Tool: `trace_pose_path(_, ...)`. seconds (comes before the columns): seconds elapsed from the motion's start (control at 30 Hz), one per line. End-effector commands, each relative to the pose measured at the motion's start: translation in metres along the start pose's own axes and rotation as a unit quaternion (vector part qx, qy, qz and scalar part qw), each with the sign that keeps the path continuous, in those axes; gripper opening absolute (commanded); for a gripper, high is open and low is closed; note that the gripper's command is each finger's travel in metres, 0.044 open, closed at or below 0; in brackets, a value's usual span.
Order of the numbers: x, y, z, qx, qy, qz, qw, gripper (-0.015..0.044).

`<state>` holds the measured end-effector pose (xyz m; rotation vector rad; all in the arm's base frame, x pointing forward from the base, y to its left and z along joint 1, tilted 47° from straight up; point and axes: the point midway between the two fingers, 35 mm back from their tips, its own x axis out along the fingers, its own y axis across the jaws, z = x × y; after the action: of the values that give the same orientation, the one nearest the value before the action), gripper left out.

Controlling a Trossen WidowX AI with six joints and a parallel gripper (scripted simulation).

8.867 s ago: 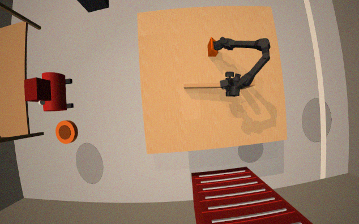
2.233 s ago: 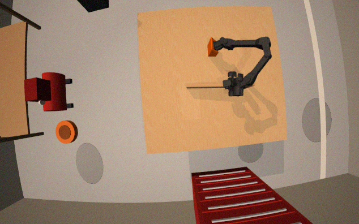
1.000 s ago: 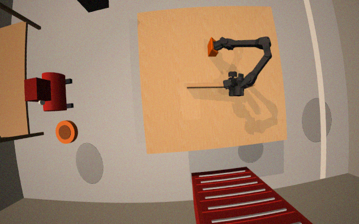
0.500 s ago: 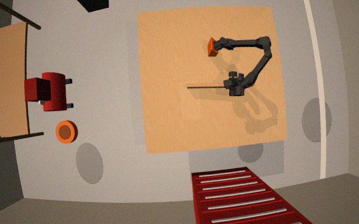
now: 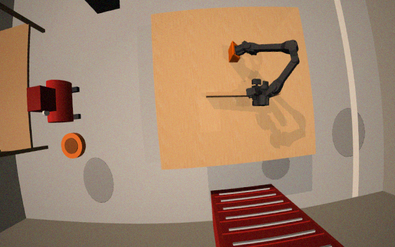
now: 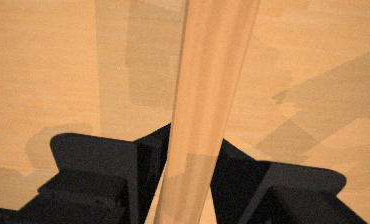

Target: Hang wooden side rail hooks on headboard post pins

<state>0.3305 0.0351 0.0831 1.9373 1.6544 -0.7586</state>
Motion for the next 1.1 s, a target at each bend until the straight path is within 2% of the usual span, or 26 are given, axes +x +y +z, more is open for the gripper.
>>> trace_pose_path(0.0, -0.0041, 0.0012, -0.0027, -0.002, 0.000, 0.006, 1.000, 0.0000)
trace_pose_path(1.07, -0.0045, 0.0008, -0.0063, -0.002, 0.000, 0.006, 1.000, 0.0000)
